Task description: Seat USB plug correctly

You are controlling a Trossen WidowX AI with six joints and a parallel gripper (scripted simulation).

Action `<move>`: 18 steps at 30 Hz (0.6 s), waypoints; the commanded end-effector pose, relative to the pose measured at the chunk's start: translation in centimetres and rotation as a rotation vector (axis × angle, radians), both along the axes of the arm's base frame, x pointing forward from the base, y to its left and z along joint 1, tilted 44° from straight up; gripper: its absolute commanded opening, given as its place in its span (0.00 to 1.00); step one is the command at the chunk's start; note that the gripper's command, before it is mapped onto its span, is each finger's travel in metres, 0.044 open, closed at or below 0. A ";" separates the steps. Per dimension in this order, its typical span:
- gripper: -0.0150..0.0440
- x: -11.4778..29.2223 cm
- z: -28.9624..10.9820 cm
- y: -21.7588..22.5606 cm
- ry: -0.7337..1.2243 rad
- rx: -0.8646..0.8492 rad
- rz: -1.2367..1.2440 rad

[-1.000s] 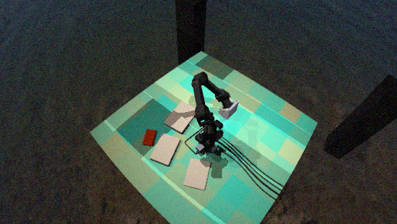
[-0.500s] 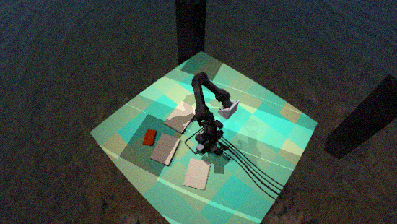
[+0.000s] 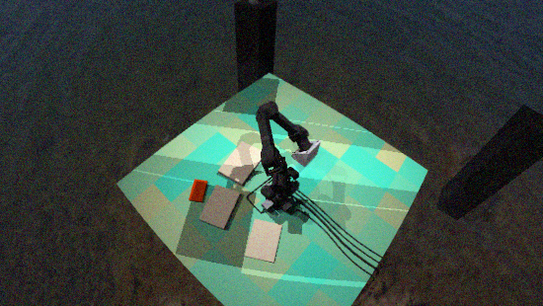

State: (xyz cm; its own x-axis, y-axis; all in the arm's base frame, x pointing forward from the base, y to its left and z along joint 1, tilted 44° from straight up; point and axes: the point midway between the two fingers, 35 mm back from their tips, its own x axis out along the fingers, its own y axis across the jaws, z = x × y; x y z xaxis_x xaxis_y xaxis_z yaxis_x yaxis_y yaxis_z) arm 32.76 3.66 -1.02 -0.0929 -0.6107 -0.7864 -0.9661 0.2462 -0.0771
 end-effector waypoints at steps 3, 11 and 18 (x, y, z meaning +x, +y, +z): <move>0.25 0.0 -0.1 -0.3 0.003 -0.005 -0.003; 0.25 0.0 -0.1 -0.3 0.003 -0.005 -0.003; 0.42 0.0 0.0 0.0 -0.001 -0.001 0.001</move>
